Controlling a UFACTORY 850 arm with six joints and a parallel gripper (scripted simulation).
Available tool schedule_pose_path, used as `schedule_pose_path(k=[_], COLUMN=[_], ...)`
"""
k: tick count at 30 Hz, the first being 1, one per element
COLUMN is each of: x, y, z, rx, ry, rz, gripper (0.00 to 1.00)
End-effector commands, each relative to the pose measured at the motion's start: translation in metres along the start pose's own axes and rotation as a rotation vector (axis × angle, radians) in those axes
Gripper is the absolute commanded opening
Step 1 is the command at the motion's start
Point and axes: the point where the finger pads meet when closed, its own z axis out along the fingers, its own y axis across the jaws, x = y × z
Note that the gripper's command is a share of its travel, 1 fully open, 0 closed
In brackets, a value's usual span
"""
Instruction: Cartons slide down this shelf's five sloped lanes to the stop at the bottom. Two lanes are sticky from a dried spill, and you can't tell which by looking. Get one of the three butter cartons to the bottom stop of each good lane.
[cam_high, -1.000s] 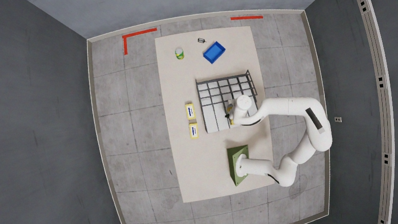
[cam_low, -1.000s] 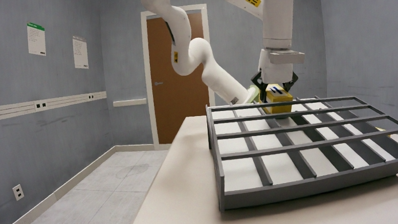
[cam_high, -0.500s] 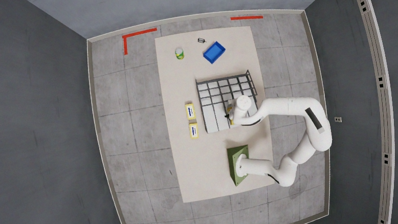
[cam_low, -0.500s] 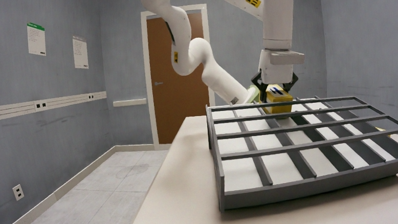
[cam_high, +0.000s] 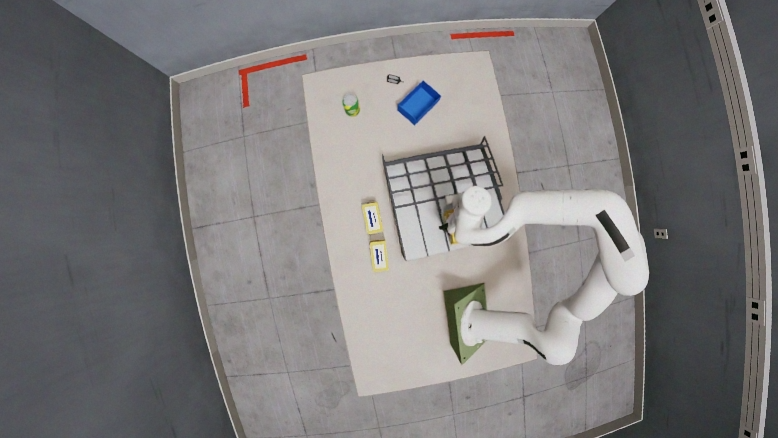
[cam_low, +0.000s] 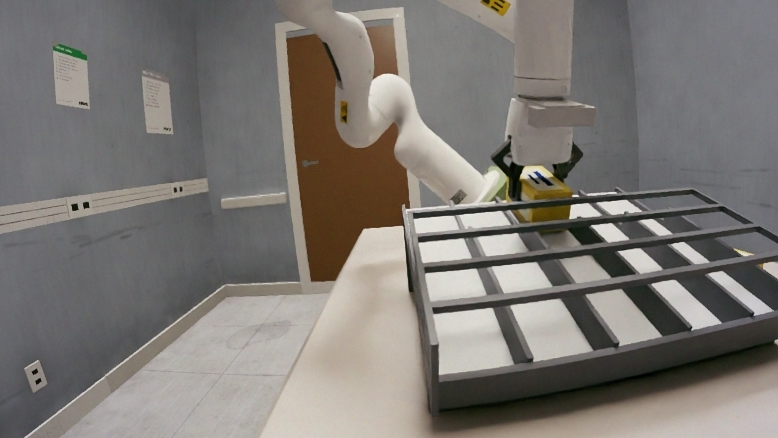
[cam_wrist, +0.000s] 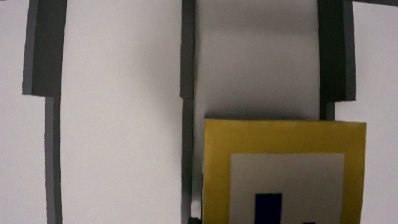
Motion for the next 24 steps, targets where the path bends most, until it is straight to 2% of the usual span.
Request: schedule_pose_path(k=[1, 24], x=[0.0007, 0.0006], y=[0.0001, 0.0004], z=[0.0010, 0.0037], rx=[0.001, 0.001], ry=[0.001, 0.001], rz=[0.000, 0.000], gripper=[0.00, 0.00])
